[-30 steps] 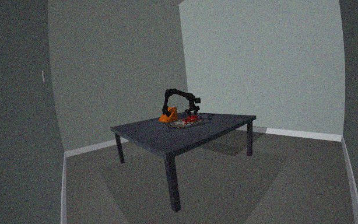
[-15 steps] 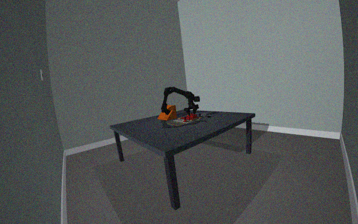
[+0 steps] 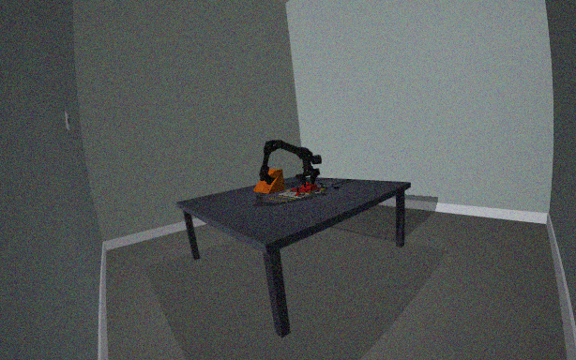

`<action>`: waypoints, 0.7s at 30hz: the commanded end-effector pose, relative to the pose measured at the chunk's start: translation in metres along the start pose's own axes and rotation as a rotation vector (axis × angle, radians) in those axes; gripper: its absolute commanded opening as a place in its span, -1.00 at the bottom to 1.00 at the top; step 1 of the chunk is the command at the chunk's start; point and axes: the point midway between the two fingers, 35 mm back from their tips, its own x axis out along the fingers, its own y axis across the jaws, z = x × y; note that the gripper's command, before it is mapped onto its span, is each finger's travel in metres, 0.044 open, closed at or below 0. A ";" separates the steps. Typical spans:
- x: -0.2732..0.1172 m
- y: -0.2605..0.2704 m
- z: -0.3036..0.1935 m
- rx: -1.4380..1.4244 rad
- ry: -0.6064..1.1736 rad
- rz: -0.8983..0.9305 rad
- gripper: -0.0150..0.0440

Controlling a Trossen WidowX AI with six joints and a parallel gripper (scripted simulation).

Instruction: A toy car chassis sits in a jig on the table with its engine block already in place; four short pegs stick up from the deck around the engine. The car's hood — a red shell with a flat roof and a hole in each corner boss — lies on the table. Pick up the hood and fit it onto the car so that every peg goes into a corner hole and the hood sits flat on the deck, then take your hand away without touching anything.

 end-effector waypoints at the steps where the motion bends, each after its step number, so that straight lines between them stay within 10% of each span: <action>1: 0.000 0.000 0.000 0.000 0.000 0.000 -0.22; 15: 0.000 0.000 0.000 0.000 0.000 0.000 1.00; 21: -0.019 0.001 0.002 0.000 0.001 0.001 1.00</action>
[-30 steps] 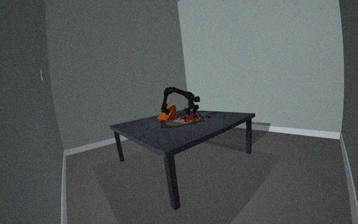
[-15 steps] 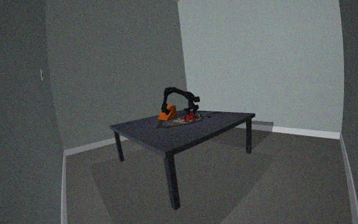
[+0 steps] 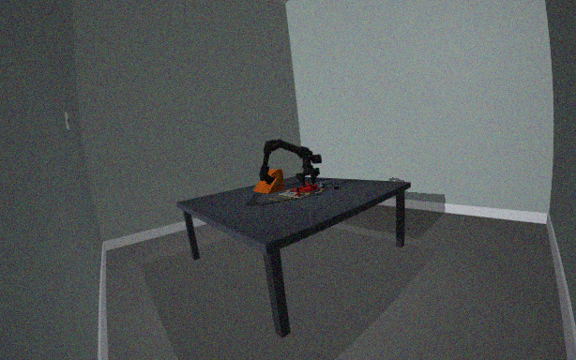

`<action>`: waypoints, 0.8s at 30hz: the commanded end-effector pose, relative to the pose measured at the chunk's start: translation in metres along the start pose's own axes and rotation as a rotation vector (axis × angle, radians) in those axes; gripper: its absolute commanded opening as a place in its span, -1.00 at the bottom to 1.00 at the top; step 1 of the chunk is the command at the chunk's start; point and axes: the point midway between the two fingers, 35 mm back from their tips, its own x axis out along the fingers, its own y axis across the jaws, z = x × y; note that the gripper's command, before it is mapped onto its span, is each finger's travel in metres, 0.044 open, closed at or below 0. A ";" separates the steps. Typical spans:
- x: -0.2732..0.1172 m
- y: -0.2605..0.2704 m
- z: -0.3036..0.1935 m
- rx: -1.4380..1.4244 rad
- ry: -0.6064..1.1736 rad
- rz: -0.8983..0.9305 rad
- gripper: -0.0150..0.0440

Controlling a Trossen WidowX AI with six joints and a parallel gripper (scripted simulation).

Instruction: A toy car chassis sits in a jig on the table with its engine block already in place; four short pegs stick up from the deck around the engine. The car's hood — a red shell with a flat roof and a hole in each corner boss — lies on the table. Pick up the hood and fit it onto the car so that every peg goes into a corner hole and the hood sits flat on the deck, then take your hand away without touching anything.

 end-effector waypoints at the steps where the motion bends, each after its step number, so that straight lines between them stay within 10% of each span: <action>1: -0.022 0.002 0.003 0.009 -0.004 0.009 1.00; 24: -0.065 0.001 0.001 0.008 -0.002 0.007 1.00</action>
